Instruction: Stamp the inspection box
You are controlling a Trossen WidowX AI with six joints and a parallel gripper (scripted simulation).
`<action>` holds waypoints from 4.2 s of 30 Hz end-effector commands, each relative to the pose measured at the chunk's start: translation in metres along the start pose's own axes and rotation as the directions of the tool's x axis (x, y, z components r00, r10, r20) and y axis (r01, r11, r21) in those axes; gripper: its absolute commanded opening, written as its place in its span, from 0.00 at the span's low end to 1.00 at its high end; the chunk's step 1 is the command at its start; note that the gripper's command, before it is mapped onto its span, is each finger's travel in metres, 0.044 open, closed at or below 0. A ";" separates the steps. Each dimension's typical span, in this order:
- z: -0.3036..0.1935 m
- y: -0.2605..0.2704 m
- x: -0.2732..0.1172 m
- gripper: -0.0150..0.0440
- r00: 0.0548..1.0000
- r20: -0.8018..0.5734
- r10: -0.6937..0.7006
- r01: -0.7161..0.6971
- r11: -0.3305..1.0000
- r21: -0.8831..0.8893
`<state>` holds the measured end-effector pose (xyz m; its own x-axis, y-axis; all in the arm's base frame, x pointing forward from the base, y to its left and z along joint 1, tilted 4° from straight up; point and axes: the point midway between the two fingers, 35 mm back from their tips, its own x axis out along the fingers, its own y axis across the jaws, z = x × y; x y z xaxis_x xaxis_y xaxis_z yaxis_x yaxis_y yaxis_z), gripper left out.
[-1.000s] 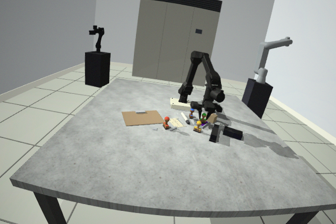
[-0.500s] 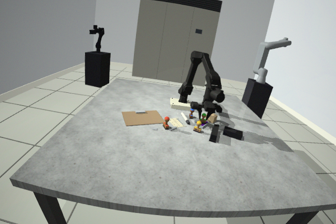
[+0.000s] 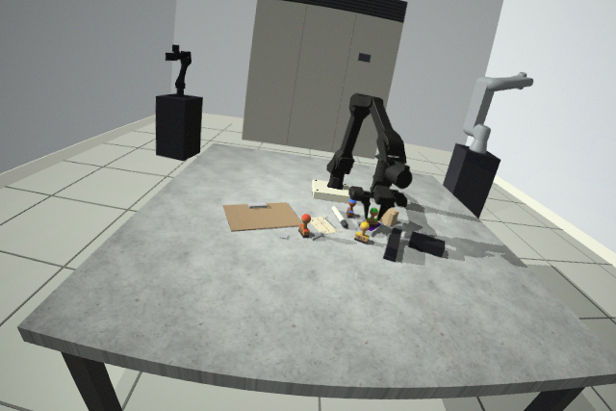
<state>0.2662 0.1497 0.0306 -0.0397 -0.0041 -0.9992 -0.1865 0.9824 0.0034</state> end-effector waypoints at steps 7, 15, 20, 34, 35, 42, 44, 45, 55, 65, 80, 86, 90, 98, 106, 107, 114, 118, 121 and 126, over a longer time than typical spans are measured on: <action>0.000 0.000 0.003 0.25 1.000 -0.003 0.001 -0.001 1.000 0.000; 0.000 0.000 0.003 0.25 1.000 -0.003 0.001 -0.001 1.000 0.000; 0.000 0.000 0.003 0.25 1.000 -0.003 0.001 -0.001 1.000 0.000; 0.000 0.000 0.004 0.25 1.000 -0.003 0.001 -0.001 1.000 0.000; 0.000 0.000 0.004 0.25 1.000 -0.003 0.001 -0.001 1.000 0.000; 0.000 0.000 0.004 0.25 1.000 -0.003 0.001 -0.001 1.000 0.000; 0.000 0.000 0.004 0.25 1.000 -0.003 0.001 -0.001 1.000 0.000; 0.000 0.000 0.004 0.25 1.000 -0.003 0.001 -0.001 1.000 0.000; 0.000 0.000 0.004 0.25 1.000 -0.003 0.001 -0.001 1.000 0.000; 0.000 0.000 -0.001 0.25 1.000 -0.003 0.001 -0.001 1.000 0.000; 0.000 0.000 -0.008 0.25 1.000 -0.003 0.001 -0.001 1.000 0.000; 0.000 0.001 -0.011 0.25 1.000 -0.003 0.001 -0.001 1.000 0.000; 0.001 0.001 -0.017 0.25 1.000 -0.003 0.001 -0.001 1.000 0.000; 0.002 0.001 -0.030 0.25 1.000 -0.003 0.001 -0.001 1.000 0.000; 0.002 0.001 -0.043 0.25 1.000 -0.003 0.001 -0.001 1.000 0.000; 0.002 0.001 -0.045 0.25 1.000 -0.003 0.001 -0.001 1.000 0.000; 0.001 0.000 -0.056 0.25 1.000 -0.003 0.001 -0.001 1.000 0.000; 0.001 0.000 -0.057 0.25 1.000 -0.003 0.001 -0.001 1.000 0.006; 0.007 -0.011 -0.057 0.25 1.000 -0.002 0.000 0.000 0.996 0.084; 0.017 -0.036 -0.058 0.25 1.000 -0.001 -0.003 0.003 0.968 0.252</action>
<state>0.2839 0.1298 0.0880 -0.0375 -0.0007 -0.9993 -0.0191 0.9998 0.0000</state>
